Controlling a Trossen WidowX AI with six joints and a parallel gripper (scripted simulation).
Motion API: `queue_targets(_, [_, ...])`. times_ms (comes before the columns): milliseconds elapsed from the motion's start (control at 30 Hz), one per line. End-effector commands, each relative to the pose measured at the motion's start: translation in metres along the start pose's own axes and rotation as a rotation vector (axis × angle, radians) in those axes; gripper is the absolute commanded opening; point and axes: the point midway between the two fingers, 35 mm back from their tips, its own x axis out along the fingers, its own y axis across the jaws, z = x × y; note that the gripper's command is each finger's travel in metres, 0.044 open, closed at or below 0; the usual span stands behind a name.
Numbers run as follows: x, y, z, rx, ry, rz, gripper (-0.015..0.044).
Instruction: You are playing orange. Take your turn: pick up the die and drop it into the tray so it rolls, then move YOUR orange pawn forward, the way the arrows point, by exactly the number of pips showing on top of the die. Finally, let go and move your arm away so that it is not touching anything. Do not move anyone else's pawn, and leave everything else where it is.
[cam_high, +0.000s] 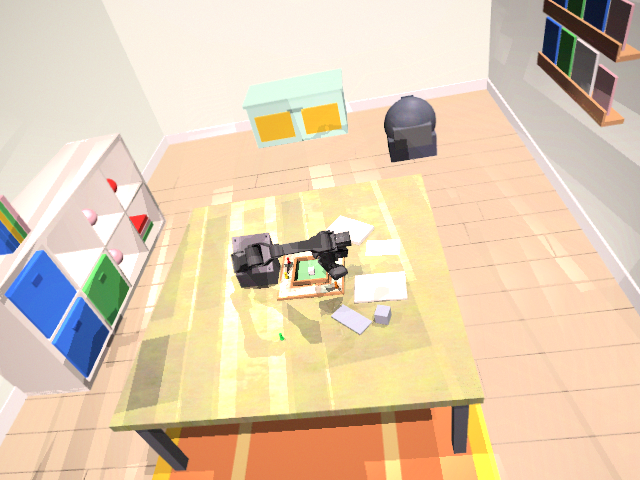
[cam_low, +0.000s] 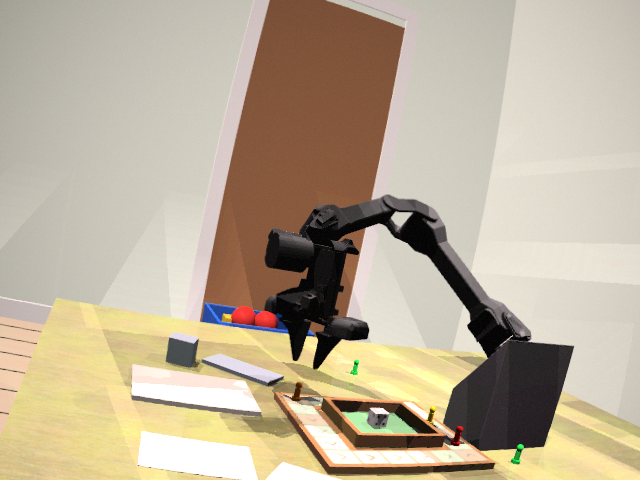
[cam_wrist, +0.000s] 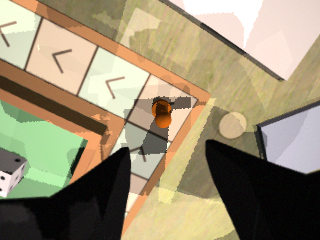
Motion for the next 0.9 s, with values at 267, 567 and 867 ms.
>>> queue_targets(267, [0.015,-0.001,0.004,0.021,0.004,-0.005,0.02])
queue_targets(567, [0.027,-0.001,0.005,0.021,0.004,-0.005,0.02])
queue_targets(867, [0.042,-0.002,0.005,0.021,0.004,-0.005,0.02])
